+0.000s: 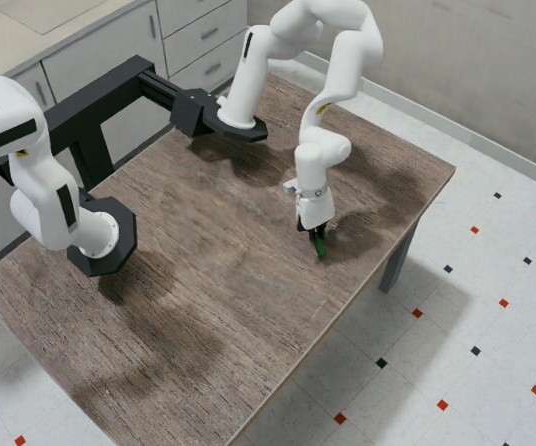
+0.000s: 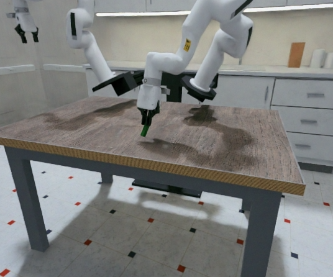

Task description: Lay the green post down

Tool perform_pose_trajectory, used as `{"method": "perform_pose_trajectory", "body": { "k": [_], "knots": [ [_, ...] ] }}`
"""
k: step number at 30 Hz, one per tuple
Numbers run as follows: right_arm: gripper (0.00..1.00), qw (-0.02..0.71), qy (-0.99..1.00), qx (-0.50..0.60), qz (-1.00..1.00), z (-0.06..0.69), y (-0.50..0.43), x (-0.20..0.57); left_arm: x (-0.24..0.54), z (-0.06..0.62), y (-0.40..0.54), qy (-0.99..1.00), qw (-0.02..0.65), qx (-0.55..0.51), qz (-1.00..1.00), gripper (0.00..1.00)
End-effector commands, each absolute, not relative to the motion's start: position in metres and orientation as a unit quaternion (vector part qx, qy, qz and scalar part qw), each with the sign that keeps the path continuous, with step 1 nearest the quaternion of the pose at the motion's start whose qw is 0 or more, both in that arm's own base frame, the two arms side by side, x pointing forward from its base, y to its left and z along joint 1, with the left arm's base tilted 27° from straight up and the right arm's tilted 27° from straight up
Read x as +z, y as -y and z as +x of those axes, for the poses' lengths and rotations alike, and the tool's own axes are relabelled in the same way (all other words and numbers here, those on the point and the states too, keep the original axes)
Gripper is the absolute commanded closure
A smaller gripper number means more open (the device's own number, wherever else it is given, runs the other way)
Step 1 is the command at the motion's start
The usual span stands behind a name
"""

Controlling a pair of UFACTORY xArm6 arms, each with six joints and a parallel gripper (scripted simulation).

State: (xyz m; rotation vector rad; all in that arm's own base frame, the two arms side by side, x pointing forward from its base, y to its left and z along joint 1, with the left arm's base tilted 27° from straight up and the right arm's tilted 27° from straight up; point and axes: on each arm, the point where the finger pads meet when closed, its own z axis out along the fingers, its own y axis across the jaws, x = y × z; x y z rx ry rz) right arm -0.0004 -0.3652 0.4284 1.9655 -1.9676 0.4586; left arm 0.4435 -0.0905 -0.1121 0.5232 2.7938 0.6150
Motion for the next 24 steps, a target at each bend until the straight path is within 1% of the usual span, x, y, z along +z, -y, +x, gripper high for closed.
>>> {"method": "perform_pose_trajectory", "body": {
  "k": [1,9,24],
  "knots": [
    [0.0,0.162,0.689,0.162,0.688,-0.0004,0.3654,0.4306,-0.111,0.4445,0.0907,-0.947,0.164,0.205,0.186,0.85],
    [0.0,0.162,0.689,0.162,0.688,-0.0004,0.3654,0.4306,-0.1112,0.4435,0.0909,-0.943,0.189,0.197,0.192,0.85],
    [0.0,0.162,0.689,0.162,0.688,-0.0004,0.3654,0.4306,-0.1122,0.4369,0.0882,-0.942,0.19,0.196,0.192,0.85]
  ]
}}
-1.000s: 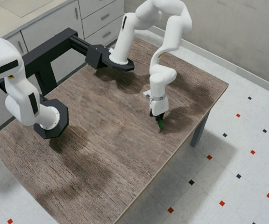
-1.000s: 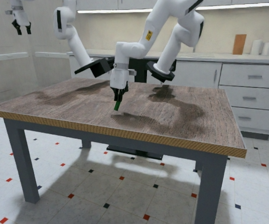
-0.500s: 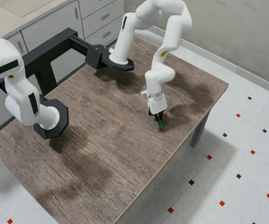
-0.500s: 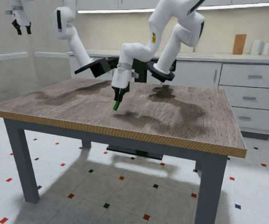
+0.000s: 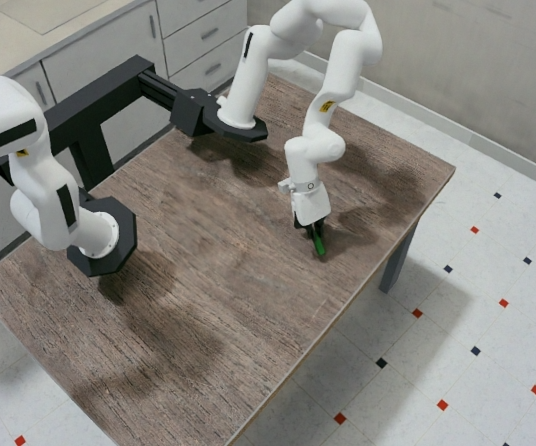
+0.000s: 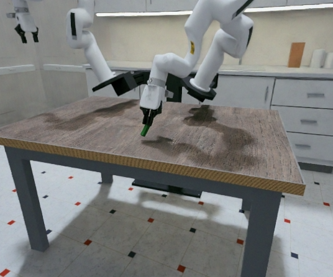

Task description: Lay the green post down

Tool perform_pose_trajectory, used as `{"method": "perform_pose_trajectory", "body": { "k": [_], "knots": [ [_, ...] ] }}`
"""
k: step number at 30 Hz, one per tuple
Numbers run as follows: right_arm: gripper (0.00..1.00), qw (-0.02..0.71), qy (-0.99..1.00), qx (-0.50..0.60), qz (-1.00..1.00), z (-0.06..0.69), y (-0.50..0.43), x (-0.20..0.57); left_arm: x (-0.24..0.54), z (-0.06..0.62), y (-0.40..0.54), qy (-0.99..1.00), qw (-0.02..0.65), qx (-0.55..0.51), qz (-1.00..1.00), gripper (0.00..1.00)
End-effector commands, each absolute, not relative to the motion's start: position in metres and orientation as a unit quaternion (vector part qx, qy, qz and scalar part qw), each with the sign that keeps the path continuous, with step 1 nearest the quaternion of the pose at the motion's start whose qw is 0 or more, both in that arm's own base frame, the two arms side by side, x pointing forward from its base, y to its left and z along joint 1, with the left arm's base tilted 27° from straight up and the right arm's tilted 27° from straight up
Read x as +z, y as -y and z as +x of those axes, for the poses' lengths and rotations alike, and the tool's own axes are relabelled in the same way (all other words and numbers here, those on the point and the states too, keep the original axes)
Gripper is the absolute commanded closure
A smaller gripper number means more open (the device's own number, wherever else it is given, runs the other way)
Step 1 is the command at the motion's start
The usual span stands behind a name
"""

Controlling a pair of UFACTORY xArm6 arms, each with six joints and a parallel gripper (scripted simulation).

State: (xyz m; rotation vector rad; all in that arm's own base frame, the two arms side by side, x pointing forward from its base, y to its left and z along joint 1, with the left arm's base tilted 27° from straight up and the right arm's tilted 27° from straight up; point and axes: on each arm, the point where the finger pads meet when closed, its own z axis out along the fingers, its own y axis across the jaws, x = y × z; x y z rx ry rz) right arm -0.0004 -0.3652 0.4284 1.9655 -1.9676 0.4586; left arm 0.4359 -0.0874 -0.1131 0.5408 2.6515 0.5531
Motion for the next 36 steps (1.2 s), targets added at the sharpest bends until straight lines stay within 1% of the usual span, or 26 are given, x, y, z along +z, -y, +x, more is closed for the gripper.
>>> {"method": "perform_pose_trajectory", "body": {
  "k": [1,5,12,14,23,36],
  "knots": [
    [0.0,0.162,0.689,0.162,0.688,-0.0004,0.3654,0.4306,-0.1122,0.4369,0.0882,-0.942,0.191,0.196,0.192,0.85],
    [0.0,0.162,0.689,0.162,0.688,-0.0004,0.3654,0.4306,-0.1124,0.4365,0.0875,-0.94,0.199,0.196,0.194,0.85],
    [0.0,0.162,0.689,0.162,0.688,-0.0004,0.3654,0.4306,-0.1128,0.4355,0.0869,-0.93,0.243,0.187,0.203,0.85],
    [0.0,0.162,0.689,0.162,0.688,-0.0004,0.3654,0.4306,-0.1128,0.4355,0.0869,-0.93,0.243,0.187,0.203,0.85],
    [0.0,0.162,0.689,0.162,0.688,-0.0004,0.3654,0.4306,-0.1135,0.4341,0.0864,-0.91,0.309,0.171,0.216,0.85],
    [0.0,0.162,0.689,0.162,0.688,-0.0004,0.3654,0.4306,-0.116,0.4284,0.0834,-0.91,0.312,0.169,0.216,0.85]
  ]
}}
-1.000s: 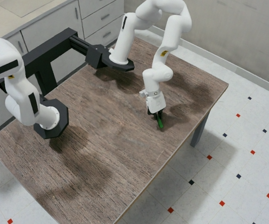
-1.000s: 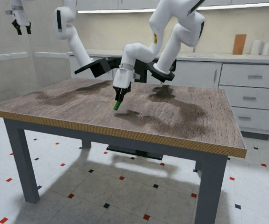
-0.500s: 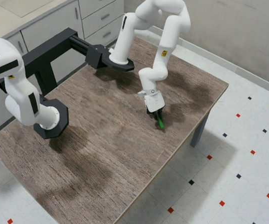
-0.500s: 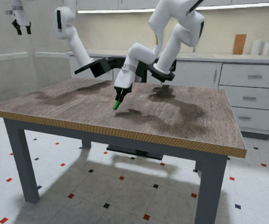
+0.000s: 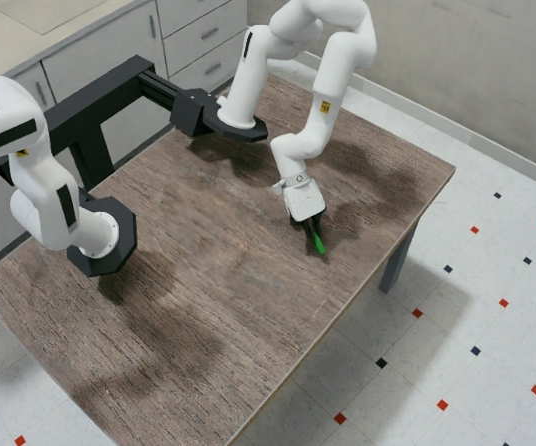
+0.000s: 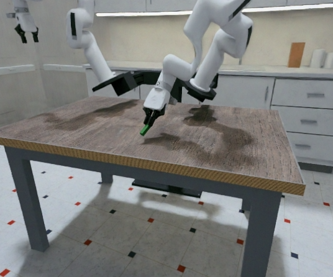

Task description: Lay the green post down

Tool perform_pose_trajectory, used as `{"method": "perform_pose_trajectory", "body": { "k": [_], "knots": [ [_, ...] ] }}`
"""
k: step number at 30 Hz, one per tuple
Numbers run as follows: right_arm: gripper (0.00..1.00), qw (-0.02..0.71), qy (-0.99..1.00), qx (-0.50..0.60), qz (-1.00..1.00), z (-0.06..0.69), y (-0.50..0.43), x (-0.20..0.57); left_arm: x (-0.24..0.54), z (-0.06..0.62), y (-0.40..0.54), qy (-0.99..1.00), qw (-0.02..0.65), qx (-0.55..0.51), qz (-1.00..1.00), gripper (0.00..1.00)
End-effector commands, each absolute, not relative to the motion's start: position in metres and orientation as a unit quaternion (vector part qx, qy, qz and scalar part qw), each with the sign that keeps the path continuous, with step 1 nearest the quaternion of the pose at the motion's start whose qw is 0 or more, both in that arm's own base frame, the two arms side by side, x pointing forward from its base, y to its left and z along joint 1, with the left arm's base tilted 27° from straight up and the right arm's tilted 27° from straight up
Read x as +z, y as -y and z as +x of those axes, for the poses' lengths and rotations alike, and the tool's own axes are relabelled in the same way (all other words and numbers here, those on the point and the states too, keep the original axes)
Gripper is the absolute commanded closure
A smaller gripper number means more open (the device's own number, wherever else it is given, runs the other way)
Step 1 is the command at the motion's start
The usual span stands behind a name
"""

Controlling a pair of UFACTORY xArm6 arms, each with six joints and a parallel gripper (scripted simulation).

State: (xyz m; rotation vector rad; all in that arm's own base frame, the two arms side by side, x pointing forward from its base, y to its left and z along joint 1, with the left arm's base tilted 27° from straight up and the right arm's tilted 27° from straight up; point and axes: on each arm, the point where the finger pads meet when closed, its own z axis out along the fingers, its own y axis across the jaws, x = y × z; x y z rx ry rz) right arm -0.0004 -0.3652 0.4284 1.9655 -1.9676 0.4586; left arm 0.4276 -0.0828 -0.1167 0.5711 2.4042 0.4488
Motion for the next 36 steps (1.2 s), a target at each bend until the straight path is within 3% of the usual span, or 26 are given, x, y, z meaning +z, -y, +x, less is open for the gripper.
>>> {"method": "perform_pose_trajectory", "body": {
  "k": [1,16,30,36],
  "knots": [
    [0.0,0.162,0.689,0.162,0.688,-0.0004,0.3654,0.4306,-0.116,0.4284,0.0833,-0.909,0.312,0.169,0.216,0.85],
    [0.0,0.162,0.689,0.162,0.688,-0.0004,0.3654,0.4306,-0.118,0.4263,0.0813,-0.862,0.425,0.141,0.236,0.85],
    [0.0,0.162,0.689,0.162,0.688,-0.0004,0.3654,0.4306,-0.122,0.4217,0.0779,-0.86,0.429,0.139,0.237,0.85],
    [0.0,0.162,0.689,0.162,0.688,-0.0004,0.3654,0.4306,-0.1236,0.421,0.0765,-0.835,0.476,0.127,0.244,0.85]
  ]
}}
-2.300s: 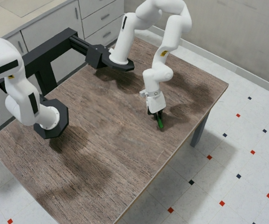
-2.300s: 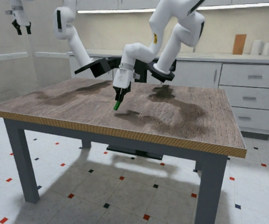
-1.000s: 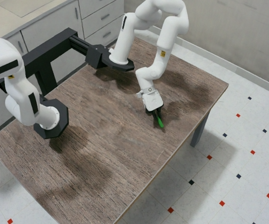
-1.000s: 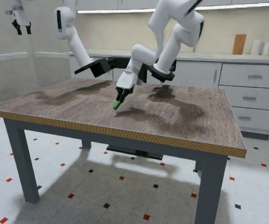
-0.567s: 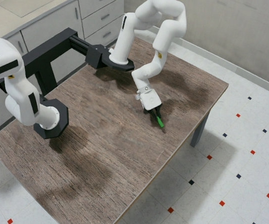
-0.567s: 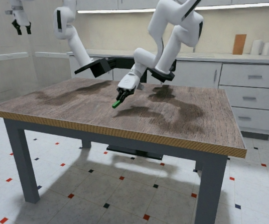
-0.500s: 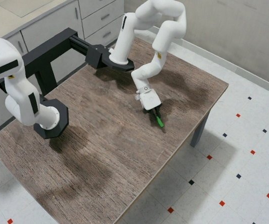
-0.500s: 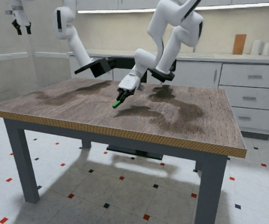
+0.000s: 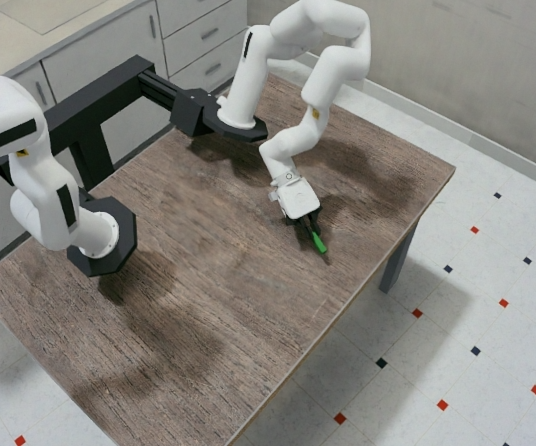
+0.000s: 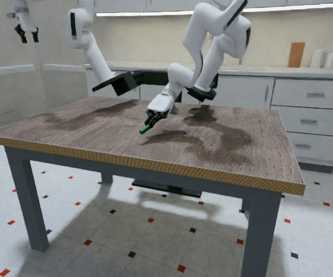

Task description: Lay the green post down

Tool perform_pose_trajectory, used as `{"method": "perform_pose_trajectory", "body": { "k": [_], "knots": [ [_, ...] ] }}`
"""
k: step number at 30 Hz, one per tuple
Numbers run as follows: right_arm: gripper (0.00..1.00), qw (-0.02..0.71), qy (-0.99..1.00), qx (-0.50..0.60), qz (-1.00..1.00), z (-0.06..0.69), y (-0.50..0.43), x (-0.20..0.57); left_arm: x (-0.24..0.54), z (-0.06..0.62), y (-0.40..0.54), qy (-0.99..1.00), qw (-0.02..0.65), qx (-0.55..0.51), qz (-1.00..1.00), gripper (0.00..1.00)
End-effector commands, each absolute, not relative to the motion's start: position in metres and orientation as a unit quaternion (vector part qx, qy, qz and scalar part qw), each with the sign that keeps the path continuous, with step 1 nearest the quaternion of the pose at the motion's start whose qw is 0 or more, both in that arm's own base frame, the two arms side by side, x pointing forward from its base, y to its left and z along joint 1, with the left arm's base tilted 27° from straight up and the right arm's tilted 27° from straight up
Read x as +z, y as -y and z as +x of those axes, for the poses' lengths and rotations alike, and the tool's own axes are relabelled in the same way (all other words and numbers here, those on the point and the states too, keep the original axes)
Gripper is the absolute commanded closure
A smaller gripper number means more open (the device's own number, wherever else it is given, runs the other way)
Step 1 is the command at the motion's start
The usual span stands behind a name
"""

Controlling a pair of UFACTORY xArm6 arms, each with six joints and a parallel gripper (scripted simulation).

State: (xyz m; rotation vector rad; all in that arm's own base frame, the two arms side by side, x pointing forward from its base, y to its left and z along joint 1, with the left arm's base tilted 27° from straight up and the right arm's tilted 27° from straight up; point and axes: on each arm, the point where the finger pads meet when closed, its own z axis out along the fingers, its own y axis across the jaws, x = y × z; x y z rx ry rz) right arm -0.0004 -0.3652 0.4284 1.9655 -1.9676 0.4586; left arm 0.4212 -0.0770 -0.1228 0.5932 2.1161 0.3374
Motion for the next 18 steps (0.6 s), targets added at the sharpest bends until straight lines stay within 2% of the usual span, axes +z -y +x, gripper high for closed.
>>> {"method": "perform_pose_trajectory", "body": {
  "k": [1,5,18],
  "knots": [
    [0.0,0.162,0.689,0.162,0.688,-0.0004,0.3654,0.4306,-0.1241,0.4209,0.0761,-0.83,0.485,0.124,0.246,0.85],
    [0.0,0.162,0.689,0.162,0.688,-0.0004,0.3654,0.4306,-0.1257,0.4192,0.0752,-0.816,0.508,0.116,0.249,0.85],
    [0.0,0.162,0.689,0.162,0.688,-0.0004,0.3654,0.4306,-0.1273,0.4182,0.074,-0.816,0.508,0.116,0.249,0.85]
  ]
}}
